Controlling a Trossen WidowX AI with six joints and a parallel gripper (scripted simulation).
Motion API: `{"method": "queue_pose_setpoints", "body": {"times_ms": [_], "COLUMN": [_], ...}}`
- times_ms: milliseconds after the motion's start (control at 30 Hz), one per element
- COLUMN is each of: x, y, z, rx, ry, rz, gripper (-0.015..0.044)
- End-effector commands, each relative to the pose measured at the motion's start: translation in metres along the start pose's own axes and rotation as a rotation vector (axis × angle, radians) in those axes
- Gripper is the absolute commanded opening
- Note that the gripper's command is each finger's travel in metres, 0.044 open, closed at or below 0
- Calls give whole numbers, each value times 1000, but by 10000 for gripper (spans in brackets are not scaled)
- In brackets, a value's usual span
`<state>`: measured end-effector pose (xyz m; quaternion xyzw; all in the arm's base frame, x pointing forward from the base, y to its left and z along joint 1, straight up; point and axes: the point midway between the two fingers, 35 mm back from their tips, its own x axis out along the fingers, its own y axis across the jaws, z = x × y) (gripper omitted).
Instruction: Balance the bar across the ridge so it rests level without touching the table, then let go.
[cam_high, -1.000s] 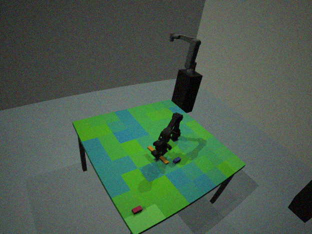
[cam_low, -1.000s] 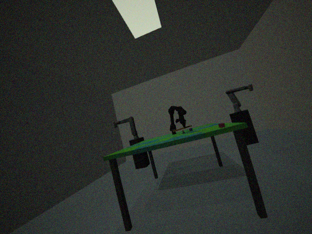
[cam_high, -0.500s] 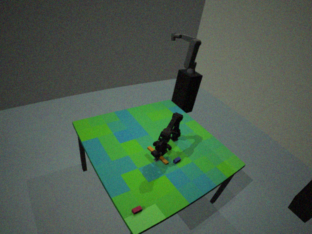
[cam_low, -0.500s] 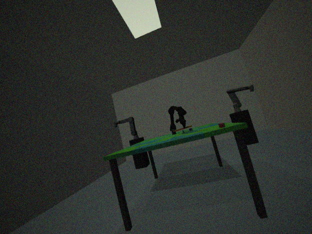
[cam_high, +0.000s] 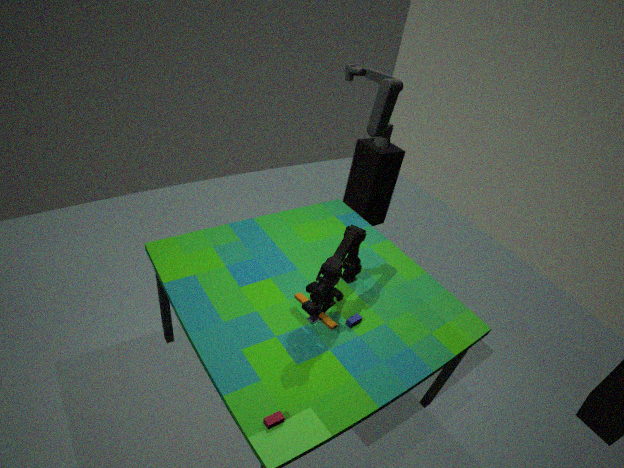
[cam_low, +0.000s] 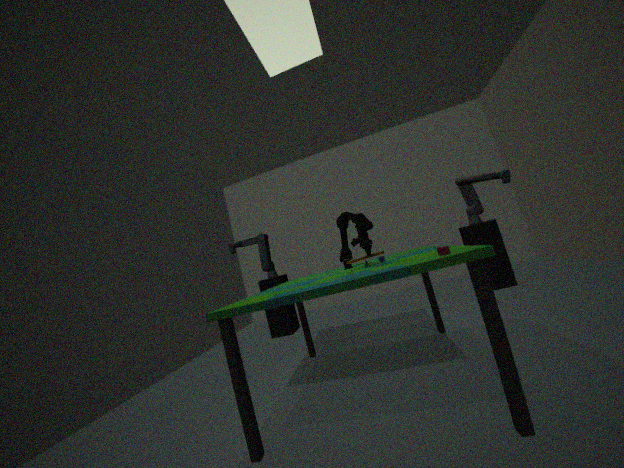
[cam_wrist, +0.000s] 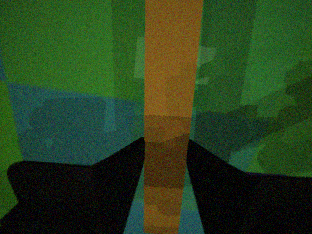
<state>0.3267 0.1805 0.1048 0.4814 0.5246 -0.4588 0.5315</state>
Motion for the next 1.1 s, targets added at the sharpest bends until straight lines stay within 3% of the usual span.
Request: {"method": "queue_pose_setpoints", "body": {"times_ms": [0,1067], "x": [0,3], "y": [0,0], "z": [0,0], "rx": [3,3], "ry": [-1,-1], "rz": [2,2], "gripper": [0,0]}}
